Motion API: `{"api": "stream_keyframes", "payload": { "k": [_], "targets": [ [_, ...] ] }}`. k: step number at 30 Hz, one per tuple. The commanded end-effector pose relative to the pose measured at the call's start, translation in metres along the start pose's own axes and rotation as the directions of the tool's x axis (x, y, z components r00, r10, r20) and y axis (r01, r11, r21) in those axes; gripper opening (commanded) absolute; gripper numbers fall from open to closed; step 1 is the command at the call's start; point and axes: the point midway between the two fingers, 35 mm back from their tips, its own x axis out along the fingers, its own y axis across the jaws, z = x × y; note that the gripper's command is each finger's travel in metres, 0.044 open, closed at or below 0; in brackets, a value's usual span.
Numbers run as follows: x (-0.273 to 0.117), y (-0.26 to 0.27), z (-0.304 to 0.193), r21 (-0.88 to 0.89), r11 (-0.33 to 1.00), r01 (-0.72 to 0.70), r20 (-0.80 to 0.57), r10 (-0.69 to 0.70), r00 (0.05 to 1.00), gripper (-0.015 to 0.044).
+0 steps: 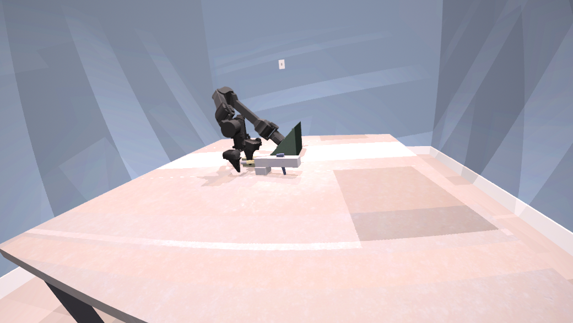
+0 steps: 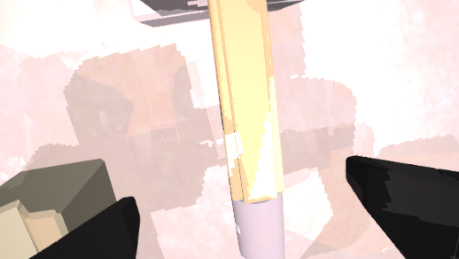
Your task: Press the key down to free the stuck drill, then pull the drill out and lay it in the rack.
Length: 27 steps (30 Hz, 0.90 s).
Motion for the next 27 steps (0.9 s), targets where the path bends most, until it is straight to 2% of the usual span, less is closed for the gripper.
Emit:
{"api": "stream_keyframes", "payload": {
  "k": [1,27],
  "targets": [
    [0.0009,0.0,0.0025,0.001,1.0,0.002,-0.003,-0.002,1.0,0.044],
    [0.0042,-0.0006,0.0123,0.002,1.0,0.002,-0.003,-0.002,1.0,0.044]
  ]
}}
